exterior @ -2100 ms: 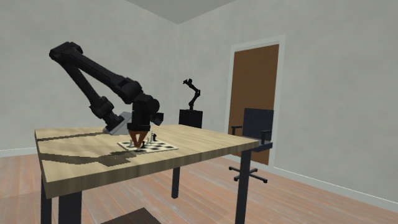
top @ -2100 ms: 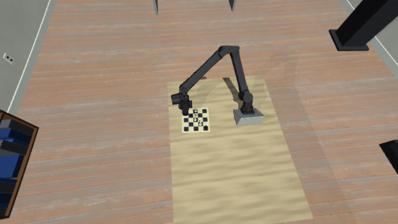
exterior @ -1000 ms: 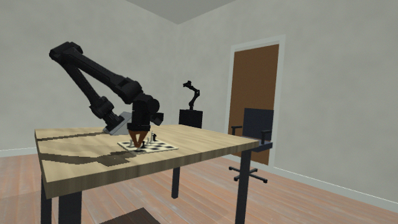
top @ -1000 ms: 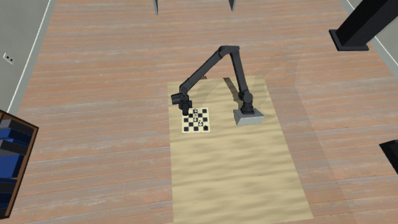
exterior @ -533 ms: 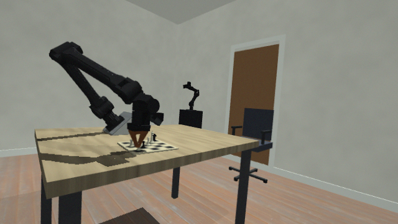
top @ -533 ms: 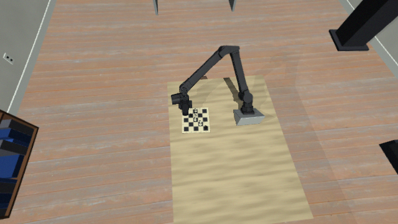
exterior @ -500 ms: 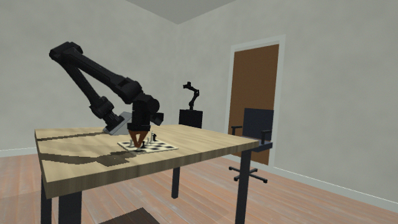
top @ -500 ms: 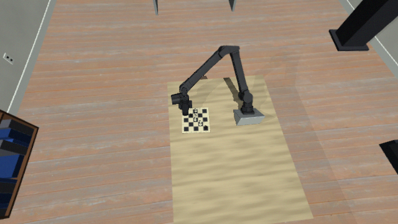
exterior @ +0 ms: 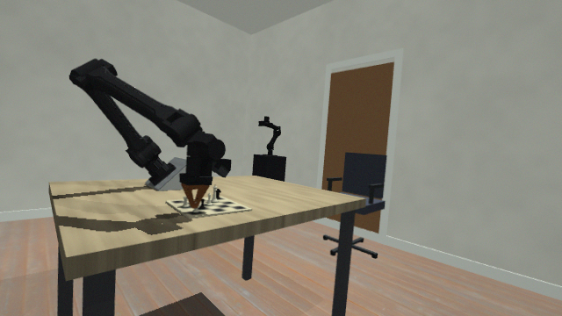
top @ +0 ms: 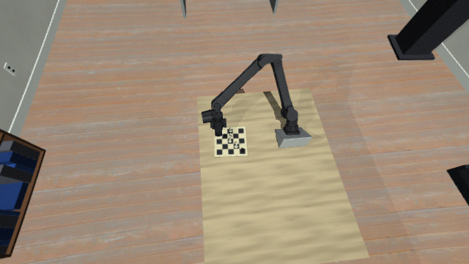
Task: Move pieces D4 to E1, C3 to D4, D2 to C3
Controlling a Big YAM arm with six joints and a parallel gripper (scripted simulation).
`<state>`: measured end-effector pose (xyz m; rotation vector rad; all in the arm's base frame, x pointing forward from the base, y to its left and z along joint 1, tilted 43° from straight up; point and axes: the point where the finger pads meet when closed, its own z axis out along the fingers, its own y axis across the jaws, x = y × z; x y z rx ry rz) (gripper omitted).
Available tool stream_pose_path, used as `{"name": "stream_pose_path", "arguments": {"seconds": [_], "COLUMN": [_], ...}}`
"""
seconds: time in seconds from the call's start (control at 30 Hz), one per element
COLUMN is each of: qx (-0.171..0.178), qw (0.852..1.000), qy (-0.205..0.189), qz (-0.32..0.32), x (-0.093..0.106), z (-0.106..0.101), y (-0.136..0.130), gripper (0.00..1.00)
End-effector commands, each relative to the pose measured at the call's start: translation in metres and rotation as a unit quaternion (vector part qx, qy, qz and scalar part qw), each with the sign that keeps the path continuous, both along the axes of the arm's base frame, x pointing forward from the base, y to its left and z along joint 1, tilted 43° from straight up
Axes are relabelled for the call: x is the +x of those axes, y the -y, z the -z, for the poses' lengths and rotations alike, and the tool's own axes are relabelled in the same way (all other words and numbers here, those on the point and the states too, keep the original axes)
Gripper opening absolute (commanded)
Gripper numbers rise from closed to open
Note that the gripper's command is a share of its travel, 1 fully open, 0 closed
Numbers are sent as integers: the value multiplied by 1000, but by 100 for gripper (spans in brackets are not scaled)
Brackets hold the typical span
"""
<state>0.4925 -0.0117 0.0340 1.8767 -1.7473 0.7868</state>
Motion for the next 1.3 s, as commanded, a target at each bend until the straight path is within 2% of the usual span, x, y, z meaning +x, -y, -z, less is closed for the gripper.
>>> {"name": "stream_pose_path", "arguments": {"seconds": [0.0,0.83,0.87,0.93,0.97,1.03,1.07,1.13,1.17,1.23,1.27], "qx": [-1,-1,-1,-1,-1,-1,-1,-1,-1,-1,-1], "qw": [1000,1000,1000,1000,1000,1000,1000,1000,1000,1000,1000], "qy": [-2,-2,-2,-2,-2,-2,-2,-2,-2,-2,-2], "qz": [4,4,4,4,4,4,4,4,4,4,4], "x": [5,5,5,5,5,5,5,5,5,5,5], "z": [6,6,6,6,6,6,6,6,6,6,6], "y": [7,7,7,7,7,7,7,7,7,7,7], "gripper": [0,0,6,6,12,12,19,19,25,25,32]}}
